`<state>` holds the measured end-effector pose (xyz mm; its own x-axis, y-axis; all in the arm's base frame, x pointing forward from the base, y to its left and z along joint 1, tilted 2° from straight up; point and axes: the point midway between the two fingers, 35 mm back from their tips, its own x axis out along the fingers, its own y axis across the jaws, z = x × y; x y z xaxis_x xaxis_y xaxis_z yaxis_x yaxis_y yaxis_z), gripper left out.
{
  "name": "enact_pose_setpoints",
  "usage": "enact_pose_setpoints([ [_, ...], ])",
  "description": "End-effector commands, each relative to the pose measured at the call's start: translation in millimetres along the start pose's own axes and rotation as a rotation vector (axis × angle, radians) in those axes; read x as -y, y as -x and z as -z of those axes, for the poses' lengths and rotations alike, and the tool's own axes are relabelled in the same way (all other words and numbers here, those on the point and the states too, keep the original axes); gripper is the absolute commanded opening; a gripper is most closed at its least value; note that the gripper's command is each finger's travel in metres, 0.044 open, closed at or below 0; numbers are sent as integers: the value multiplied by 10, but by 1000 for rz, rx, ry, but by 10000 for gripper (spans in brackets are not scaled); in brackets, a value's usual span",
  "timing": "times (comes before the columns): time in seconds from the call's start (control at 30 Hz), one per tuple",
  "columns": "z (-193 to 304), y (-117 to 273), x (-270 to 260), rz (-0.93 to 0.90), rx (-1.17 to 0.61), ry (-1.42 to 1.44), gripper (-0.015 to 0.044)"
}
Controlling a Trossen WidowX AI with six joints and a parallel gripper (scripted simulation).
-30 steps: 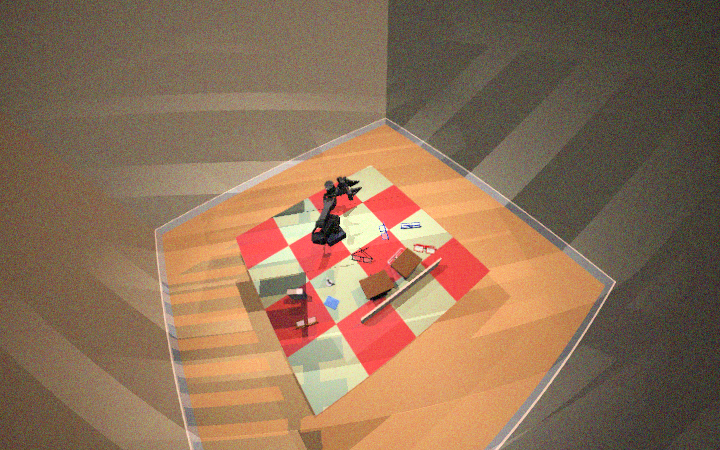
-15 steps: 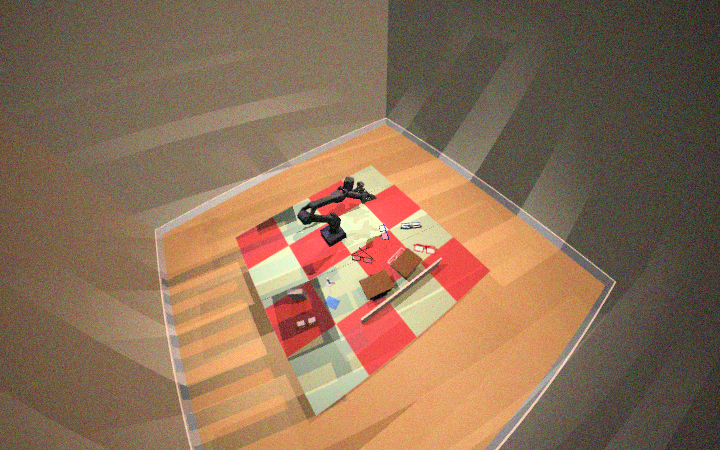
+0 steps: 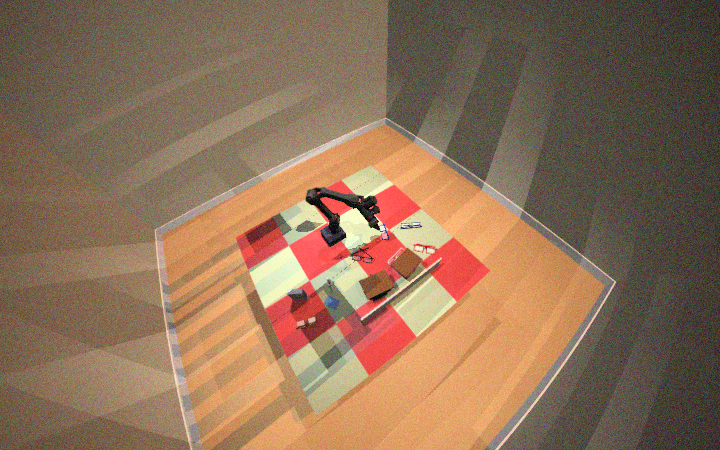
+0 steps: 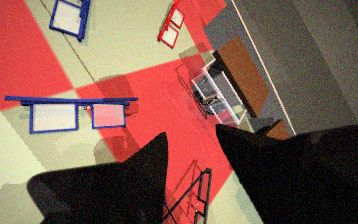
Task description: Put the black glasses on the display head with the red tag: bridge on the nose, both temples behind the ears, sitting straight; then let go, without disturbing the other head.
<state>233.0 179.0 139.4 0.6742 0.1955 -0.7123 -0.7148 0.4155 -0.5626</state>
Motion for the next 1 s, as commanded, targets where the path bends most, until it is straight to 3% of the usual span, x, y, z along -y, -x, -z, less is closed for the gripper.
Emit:
enact_pose_setpoints([
  [0.0, 300, -187, 157, -64, -141, -46, 200],
  [0.27, 1205, -435, 394, -281, -453, -270, 200],
  [0.5, 1883, -389, 446, -475, -604, -530, 200],
  [0.63, 1932, -378, 446, -489, -611, -551, 200],
  [0.73, 1932, -378, 446, -489, -611, -551, 121],
  [0.97, 1933, -380, 444, -489, -611, -551, 120],
])
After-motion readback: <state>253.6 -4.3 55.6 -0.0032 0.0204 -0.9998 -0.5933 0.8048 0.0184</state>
